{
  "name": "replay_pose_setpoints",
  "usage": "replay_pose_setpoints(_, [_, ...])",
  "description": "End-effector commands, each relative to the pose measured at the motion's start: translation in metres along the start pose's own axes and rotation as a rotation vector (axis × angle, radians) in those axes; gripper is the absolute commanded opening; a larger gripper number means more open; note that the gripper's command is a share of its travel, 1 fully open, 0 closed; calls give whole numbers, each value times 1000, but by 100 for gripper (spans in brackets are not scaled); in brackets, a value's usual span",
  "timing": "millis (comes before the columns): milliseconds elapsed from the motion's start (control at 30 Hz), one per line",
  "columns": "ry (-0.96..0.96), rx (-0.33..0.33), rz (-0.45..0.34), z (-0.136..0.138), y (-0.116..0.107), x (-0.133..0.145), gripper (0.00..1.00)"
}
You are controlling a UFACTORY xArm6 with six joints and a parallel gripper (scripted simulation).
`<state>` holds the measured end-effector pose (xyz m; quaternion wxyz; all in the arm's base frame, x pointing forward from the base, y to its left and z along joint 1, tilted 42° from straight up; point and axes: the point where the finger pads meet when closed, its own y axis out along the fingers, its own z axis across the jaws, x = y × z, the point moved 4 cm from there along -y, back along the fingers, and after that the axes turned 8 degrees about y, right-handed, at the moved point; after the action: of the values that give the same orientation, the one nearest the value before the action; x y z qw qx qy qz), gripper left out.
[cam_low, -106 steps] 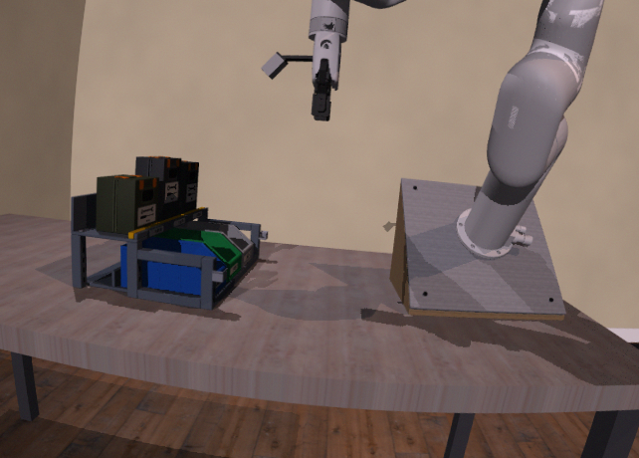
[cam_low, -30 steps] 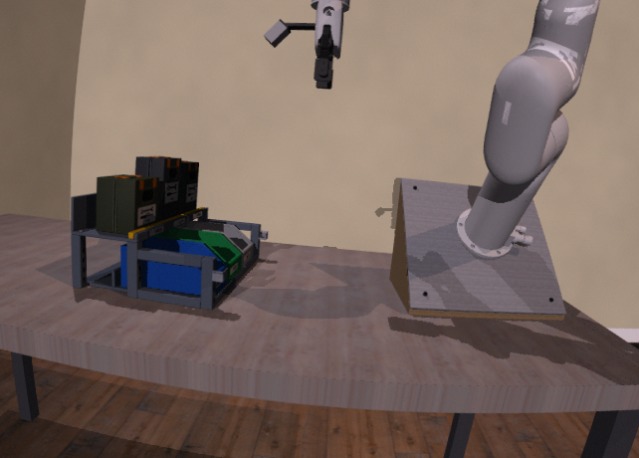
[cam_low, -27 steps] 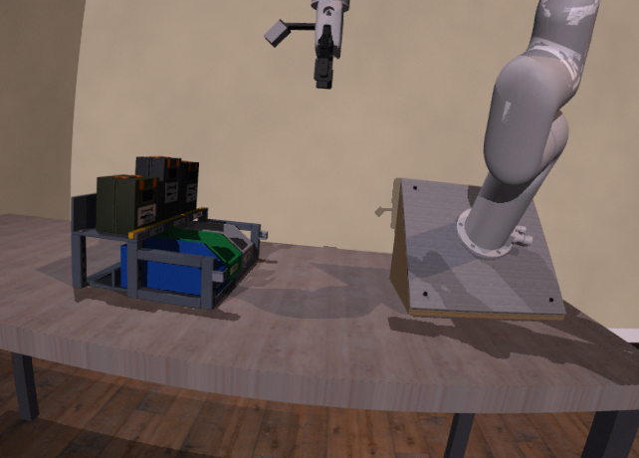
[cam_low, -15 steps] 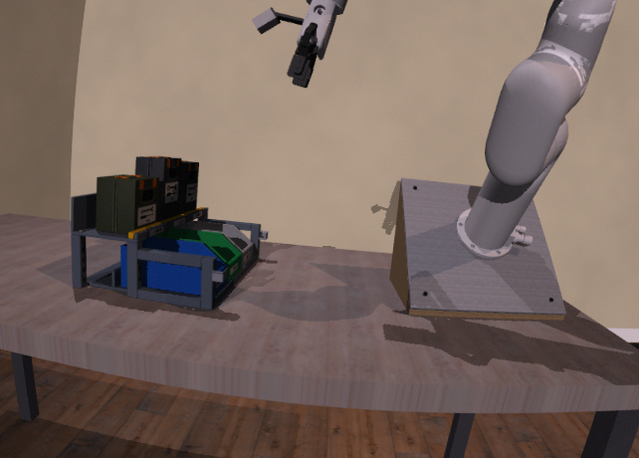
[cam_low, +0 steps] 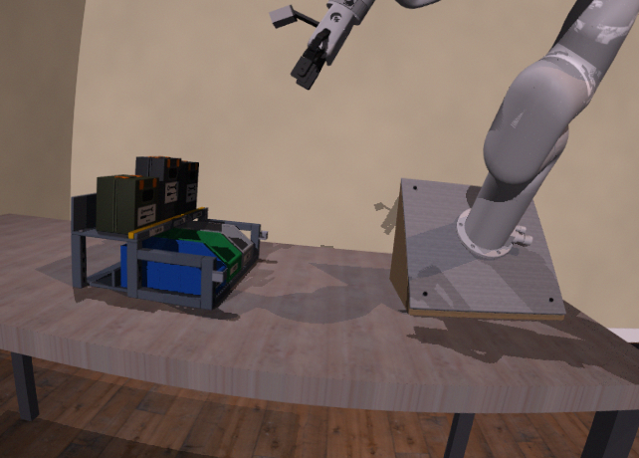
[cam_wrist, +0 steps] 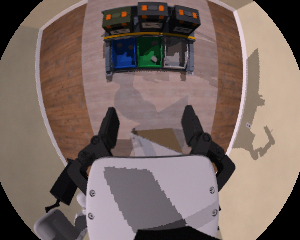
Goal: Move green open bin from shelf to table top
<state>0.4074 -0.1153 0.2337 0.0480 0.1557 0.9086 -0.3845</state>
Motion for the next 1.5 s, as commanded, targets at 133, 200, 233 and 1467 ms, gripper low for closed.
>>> replay_pose_setpoints(133, [-13, -8, 63, -2, -1, 0, 100])
replay_pose_setpoints(200, [-13, -8, 63, -2, -1, 0, 100])
replay_pose_setpoints(233, [-13, -8, 63, -2, -1, 0, 100])
replay_pose_setpoints(1467, [-13, -66, 579, 4, 3, 25, 100])
